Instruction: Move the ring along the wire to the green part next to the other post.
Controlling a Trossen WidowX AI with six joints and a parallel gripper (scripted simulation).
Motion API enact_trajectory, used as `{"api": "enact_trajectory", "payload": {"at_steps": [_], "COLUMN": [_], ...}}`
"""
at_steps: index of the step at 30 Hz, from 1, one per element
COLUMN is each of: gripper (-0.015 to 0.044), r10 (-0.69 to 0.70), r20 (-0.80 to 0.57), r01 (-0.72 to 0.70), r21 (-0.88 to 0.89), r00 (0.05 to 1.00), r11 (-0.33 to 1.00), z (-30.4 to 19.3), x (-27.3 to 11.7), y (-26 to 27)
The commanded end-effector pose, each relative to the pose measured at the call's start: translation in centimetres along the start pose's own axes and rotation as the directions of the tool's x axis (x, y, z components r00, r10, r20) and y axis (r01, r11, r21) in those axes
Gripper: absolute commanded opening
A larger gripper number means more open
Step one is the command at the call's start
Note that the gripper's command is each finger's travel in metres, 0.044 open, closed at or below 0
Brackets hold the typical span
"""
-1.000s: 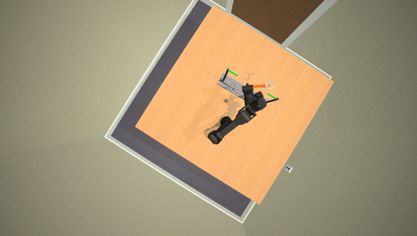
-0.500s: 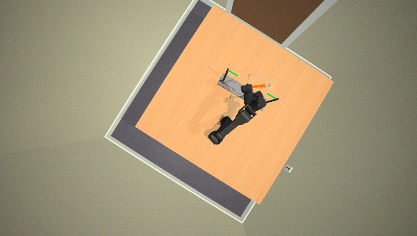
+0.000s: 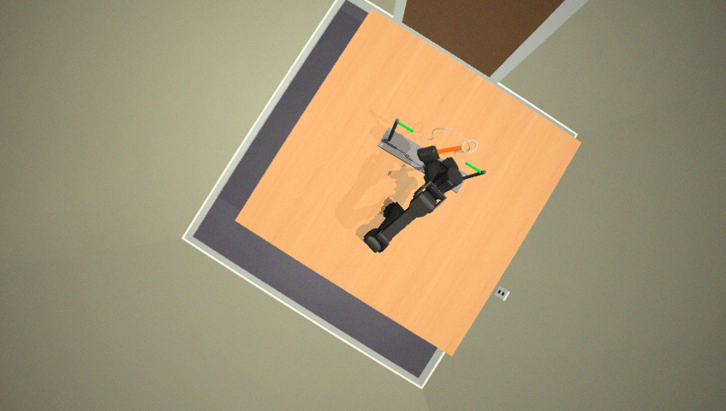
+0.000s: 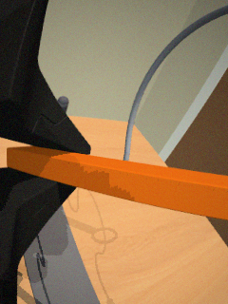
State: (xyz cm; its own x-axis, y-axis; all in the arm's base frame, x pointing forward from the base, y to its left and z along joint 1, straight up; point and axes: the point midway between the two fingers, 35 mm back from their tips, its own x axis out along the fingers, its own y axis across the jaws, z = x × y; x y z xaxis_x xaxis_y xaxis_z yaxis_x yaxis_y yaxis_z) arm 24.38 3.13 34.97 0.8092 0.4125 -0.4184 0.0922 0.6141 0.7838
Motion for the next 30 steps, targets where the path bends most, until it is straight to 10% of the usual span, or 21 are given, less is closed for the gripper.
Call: {"api": "enact_trajectory", "payload": {"at_steps": [1,30], "gripper": [-0.015,-0.015], "r10": [-0.014,-0.149], "r20": [0.011,0.063], "r01": [0.015,0.16], "r21": [-0.04,-0.239], "r00": [1.0,0.987], "r11": [0.999,0.958], "z": [0.13,0.23], "x": [-0.16,-0.1], "y": [0.21,-0.7]}}
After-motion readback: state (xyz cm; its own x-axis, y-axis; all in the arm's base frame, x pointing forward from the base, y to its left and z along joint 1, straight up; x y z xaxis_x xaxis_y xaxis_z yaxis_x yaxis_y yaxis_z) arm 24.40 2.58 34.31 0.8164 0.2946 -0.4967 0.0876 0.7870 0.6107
